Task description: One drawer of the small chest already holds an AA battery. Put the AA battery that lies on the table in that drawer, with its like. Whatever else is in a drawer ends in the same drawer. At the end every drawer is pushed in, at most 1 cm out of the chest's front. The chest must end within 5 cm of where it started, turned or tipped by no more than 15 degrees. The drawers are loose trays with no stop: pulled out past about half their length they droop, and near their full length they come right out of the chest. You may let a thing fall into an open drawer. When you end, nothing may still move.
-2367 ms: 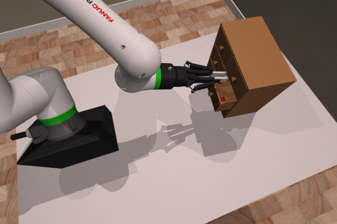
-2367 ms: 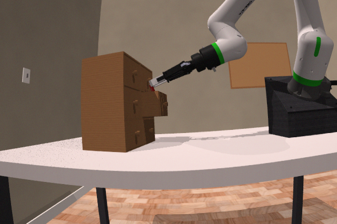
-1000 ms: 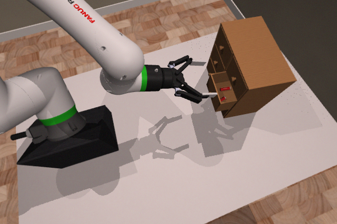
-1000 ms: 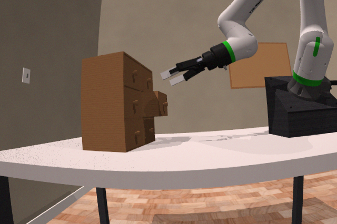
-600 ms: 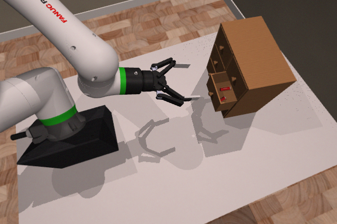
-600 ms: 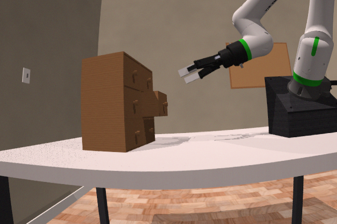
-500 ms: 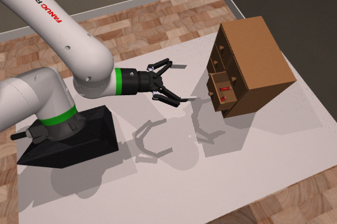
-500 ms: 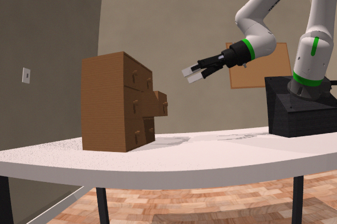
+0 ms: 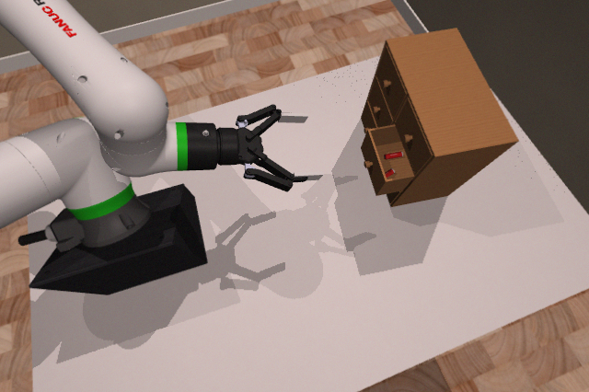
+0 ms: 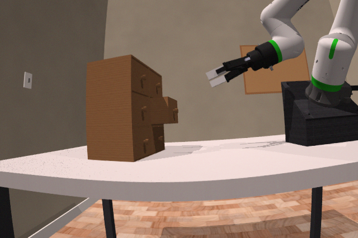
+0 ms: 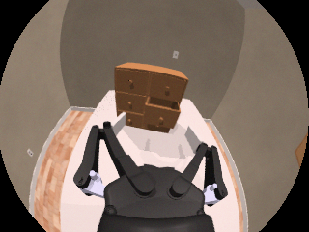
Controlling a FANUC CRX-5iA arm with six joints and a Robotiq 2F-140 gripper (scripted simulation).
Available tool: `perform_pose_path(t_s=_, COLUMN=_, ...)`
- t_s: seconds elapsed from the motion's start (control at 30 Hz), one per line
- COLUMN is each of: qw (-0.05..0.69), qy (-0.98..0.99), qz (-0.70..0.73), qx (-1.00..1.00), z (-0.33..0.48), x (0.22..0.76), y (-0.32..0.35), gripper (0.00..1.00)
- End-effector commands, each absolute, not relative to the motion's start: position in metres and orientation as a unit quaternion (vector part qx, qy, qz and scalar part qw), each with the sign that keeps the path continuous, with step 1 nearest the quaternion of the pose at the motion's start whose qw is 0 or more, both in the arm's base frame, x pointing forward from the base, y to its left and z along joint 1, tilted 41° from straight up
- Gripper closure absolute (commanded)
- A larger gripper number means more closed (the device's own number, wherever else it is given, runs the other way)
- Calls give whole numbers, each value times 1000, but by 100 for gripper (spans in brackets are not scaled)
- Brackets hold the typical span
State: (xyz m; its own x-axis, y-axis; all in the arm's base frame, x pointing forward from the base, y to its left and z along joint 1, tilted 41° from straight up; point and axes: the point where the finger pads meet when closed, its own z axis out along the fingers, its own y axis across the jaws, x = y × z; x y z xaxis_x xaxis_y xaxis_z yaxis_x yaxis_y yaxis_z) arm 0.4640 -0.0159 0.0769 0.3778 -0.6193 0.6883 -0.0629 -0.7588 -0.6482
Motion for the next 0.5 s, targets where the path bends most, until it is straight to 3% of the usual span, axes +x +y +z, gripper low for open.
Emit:
perform_pose_path(t_s=0.0, qw=270, qy=217, qz=-515, qx=-784, z=78, x=461, y=-17, gripper=0)
perform_pose_path(t_s=0.47, qw=271, qy=216, qz=-511, qx=-787, z=78, x=460, y=-17, gripper=0)
